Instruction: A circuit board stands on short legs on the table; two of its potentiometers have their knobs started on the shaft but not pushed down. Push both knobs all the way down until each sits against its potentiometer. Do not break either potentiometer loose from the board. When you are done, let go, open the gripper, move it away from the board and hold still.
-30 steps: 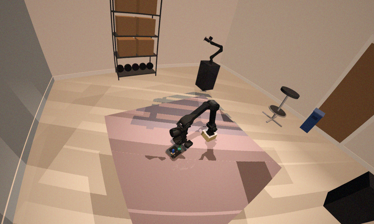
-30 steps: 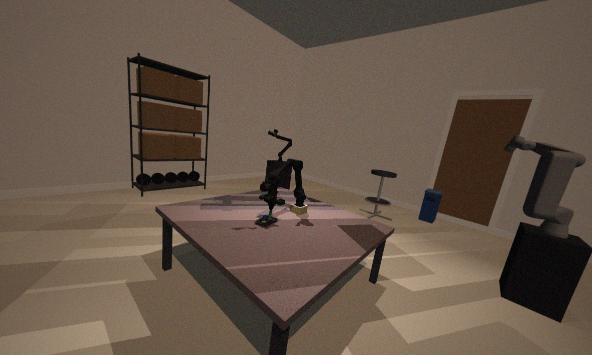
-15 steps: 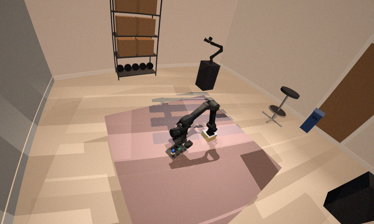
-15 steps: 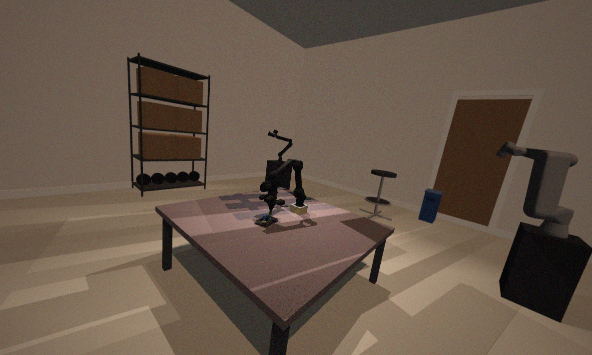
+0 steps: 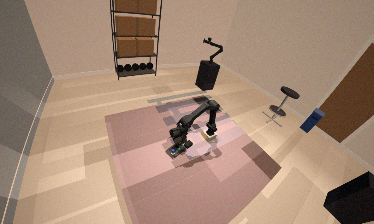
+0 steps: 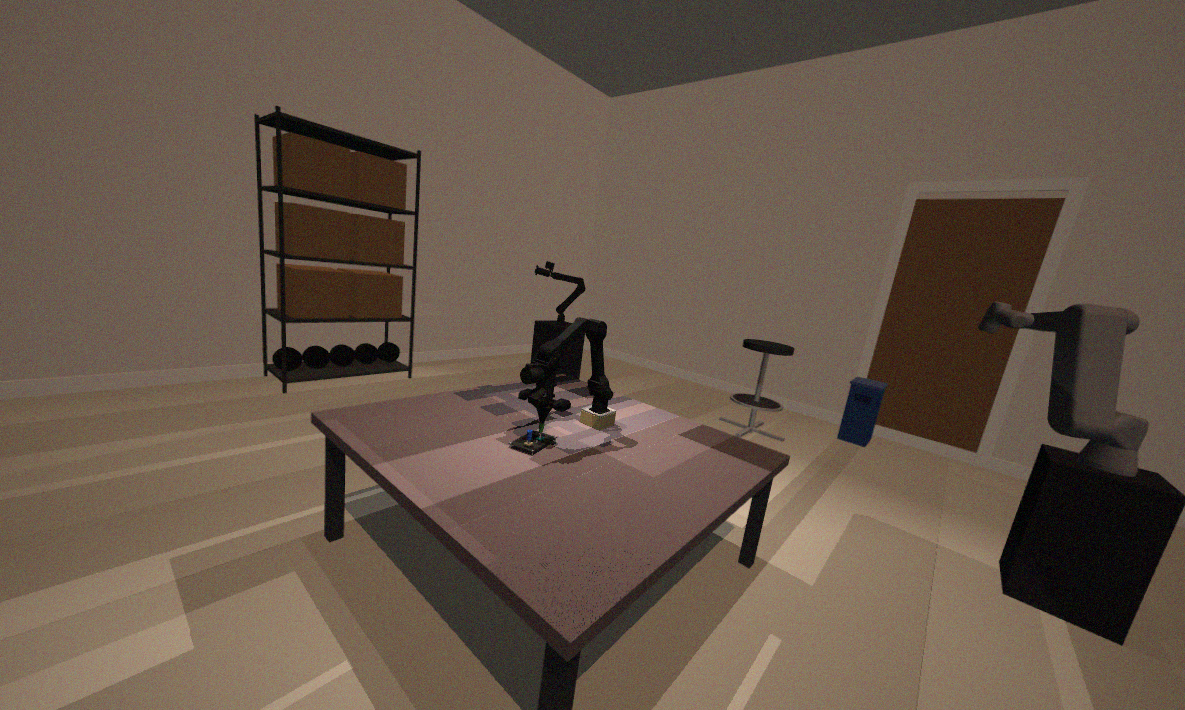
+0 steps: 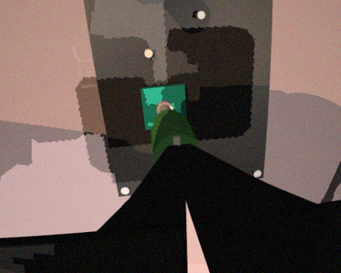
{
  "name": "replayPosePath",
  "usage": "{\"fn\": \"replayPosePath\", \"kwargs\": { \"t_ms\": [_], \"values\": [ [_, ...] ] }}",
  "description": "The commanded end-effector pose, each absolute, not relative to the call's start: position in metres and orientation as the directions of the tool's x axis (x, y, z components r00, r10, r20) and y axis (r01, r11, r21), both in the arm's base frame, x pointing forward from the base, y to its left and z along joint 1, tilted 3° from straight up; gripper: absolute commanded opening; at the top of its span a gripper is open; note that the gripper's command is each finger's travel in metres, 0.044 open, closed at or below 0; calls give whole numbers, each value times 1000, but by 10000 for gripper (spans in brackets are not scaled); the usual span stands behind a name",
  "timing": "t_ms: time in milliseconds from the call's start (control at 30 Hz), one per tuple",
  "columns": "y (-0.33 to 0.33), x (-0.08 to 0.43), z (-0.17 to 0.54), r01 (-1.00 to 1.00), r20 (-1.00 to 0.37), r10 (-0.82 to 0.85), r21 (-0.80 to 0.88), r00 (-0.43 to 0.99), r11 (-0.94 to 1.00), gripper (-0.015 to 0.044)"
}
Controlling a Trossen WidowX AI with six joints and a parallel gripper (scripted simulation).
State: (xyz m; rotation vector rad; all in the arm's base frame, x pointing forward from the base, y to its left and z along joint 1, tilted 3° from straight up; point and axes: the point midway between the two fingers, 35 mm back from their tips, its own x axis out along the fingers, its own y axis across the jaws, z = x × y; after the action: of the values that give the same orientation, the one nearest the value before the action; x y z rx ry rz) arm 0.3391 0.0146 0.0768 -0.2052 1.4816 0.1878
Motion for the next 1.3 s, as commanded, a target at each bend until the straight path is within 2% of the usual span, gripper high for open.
{"fn": "replayPosePath", "kwargs": {
  "t_ms": [0, 1267],
  "values": [
    [15, 340, 72, -251, -997, 2, -18, 79, 968, 0],
    [15, 341, 57, -251, -997, 2, -18, 79, 968, 0]
  ]
}}
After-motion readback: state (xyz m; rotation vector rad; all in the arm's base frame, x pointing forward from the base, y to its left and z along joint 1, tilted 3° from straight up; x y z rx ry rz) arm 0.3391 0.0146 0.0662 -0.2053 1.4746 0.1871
